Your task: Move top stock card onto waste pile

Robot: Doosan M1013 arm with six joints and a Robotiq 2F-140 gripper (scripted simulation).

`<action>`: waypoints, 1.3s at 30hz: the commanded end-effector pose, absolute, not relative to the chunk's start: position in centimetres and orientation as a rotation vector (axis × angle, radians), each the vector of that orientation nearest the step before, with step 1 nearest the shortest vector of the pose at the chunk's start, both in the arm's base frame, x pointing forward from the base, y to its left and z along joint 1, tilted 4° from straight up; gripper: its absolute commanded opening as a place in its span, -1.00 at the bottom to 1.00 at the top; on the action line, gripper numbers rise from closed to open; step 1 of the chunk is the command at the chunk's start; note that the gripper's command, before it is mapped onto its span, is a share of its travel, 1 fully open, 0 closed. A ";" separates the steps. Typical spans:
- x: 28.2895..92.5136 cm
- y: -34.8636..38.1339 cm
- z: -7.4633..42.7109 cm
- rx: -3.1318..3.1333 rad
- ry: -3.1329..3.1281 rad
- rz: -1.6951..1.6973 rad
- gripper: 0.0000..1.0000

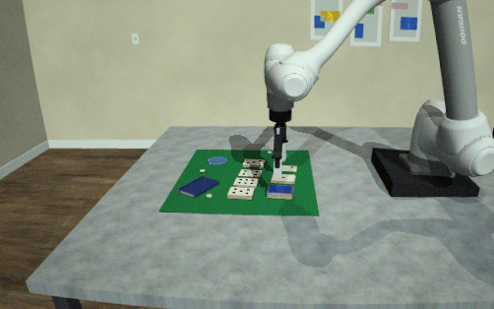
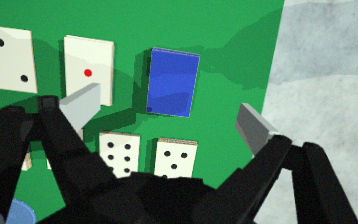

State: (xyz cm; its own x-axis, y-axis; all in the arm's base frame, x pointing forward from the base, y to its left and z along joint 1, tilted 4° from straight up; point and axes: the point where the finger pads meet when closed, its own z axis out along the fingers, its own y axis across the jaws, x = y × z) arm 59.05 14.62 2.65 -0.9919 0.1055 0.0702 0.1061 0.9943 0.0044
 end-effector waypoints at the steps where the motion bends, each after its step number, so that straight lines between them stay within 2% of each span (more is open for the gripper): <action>1: 59.0 14.6 2.7 -0.169 -3.067 -0.013 1.00; 10: 59.0 14.6 2.7 -0.368 -3.049 -0.006 1.00; 23: 59.0 14.6 2.7 -1.506 -2.675 0.023 1.00; 25: 59.0 14.6 2.7 -1.506 -2.675 0.023 1.00; 26: 59.0 14.6 2.7 -1.737 -2.535 0.036 1.00; 39: 59.0 14.5 2.6 -2.532 -1.719 0.029 1.00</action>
